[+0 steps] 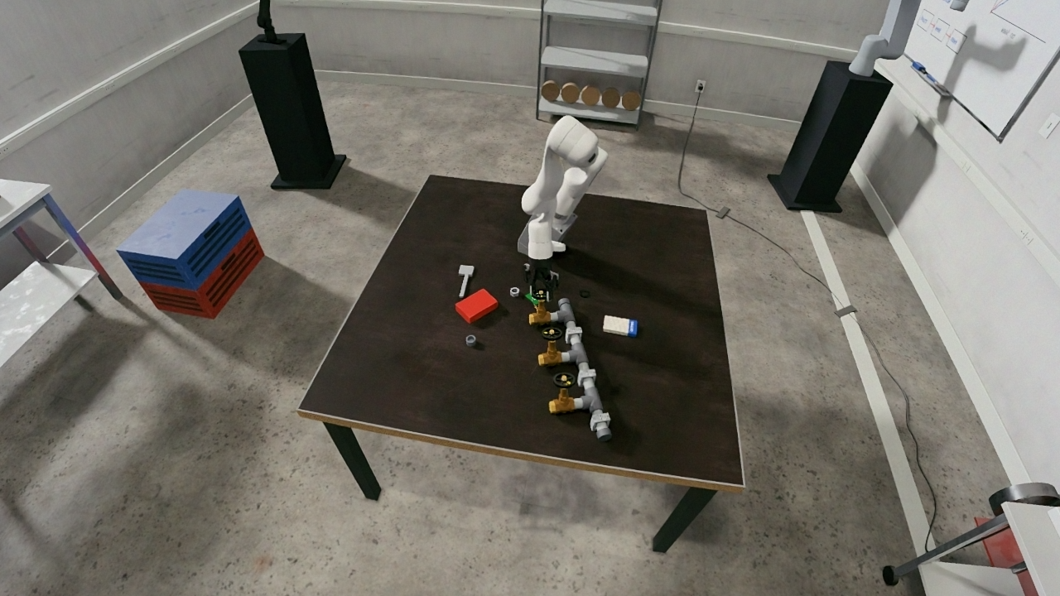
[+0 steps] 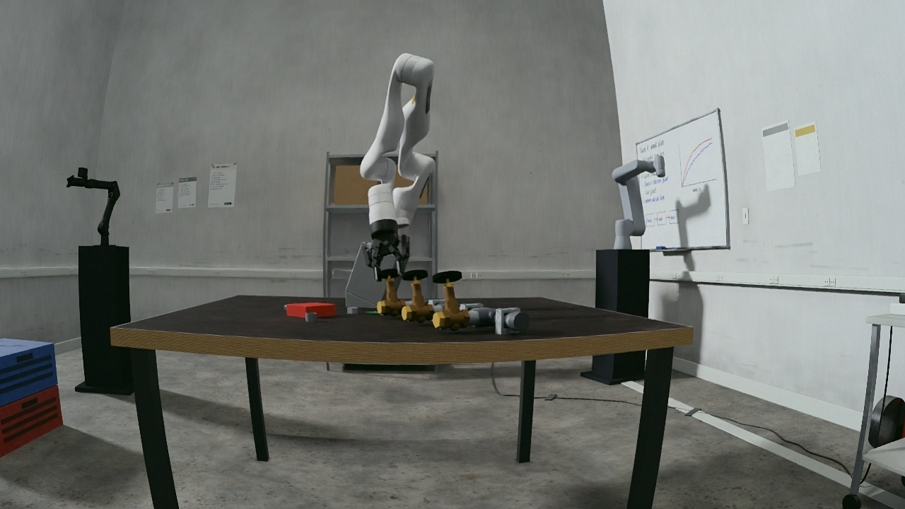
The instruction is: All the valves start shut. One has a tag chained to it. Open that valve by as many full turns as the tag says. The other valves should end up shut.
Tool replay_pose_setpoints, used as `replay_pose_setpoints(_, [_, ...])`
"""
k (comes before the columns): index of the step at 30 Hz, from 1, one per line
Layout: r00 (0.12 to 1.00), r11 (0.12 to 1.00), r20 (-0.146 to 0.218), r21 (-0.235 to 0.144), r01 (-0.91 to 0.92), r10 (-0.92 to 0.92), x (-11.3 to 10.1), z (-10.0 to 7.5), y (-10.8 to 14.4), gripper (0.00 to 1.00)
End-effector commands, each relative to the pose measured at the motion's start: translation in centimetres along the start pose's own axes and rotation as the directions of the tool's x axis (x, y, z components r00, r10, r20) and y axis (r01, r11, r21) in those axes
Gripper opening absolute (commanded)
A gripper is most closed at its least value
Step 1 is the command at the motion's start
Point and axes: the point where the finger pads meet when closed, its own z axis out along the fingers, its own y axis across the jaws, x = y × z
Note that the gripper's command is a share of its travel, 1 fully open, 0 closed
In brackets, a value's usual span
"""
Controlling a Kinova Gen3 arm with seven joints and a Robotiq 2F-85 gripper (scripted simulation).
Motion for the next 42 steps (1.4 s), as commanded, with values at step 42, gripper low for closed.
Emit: replay_pose_setpoints(42, [0.041, 0.041, 0.004, 0.011, 0.999, -0.999, -0.04, 0.00, 0.02, 0.68])
